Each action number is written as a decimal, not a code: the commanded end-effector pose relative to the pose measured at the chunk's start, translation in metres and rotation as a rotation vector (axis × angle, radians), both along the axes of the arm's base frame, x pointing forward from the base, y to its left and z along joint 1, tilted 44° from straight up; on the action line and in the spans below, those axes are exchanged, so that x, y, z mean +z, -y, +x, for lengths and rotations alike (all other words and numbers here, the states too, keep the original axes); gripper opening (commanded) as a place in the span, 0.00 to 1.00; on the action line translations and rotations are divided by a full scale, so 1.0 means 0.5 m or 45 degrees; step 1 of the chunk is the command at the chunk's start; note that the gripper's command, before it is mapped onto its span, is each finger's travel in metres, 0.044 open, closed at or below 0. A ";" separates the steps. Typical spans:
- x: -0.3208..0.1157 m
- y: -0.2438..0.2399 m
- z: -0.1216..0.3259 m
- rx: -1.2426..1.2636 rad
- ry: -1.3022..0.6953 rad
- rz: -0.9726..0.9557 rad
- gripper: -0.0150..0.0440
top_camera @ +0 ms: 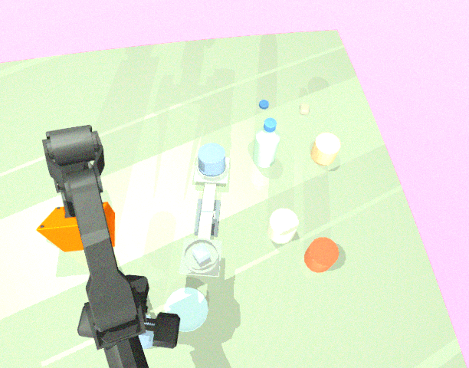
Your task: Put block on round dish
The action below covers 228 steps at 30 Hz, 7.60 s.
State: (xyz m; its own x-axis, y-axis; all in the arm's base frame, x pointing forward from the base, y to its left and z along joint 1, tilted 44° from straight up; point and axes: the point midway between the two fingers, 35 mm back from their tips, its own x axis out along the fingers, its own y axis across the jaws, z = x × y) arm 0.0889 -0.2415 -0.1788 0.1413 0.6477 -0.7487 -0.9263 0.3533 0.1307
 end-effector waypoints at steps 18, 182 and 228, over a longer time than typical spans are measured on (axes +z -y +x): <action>0.075 0.009 0.094 -0.627 -0.518 0.092 0.69; -0.024 -0.113 0.222 -2.293 -2.045 0.452 0.25; 0.117 0.016 0.192 -2.313 -2.032 0.462 1.00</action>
